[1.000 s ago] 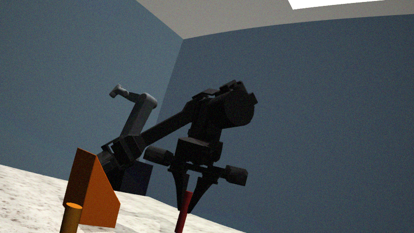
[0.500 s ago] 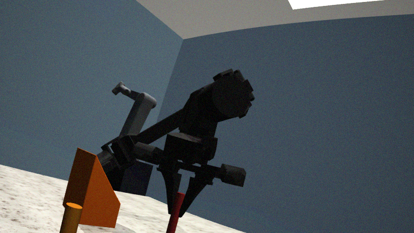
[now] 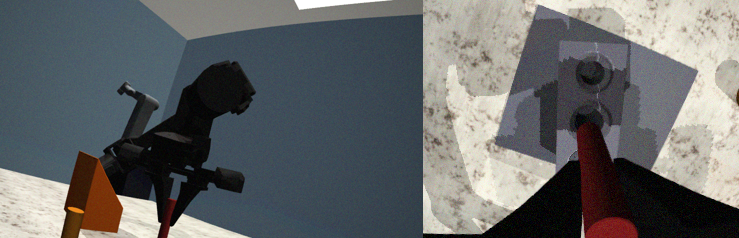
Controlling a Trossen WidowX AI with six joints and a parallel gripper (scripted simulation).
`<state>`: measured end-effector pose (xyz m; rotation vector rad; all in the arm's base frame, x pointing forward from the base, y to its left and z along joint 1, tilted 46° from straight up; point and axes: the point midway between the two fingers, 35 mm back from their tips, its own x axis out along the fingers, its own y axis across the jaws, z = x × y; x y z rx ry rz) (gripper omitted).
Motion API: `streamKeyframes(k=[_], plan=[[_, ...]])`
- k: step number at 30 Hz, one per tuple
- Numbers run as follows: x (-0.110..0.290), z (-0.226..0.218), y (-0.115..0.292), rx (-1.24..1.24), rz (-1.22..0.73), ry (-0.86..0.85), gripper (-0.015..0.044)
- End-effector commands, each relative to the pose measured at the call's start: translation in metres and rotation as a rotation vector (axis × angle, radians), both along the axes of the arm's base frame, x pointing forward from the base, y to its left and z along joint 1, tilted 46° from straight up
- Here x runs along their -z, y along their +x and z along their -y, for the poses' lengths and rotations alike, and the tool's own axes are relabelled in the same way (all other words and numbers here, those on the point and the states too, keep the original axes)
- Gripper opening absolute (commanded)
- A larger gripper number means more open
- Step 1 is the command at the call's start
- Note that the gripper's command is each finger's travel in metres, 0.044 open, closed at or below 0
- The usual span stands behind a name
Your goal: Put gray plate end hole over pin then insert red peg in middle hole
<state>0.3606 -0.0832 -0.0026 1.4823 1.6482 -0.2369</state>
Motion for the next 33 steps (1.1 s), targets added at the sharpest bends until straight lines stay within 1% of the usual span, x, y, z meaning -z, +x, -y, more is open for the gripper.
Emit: streamKeyframes(k=[1,26,33], plan=[[0.0008,0.0023,0.0016,-0.005,0.006,-0.004,0.0],[0.0007,0.002,0.0019,0.0,0.006,-0.002,0.0],[0.0058,-0.0024,0.002,-0.002,0.006,-0.003,0.0]])
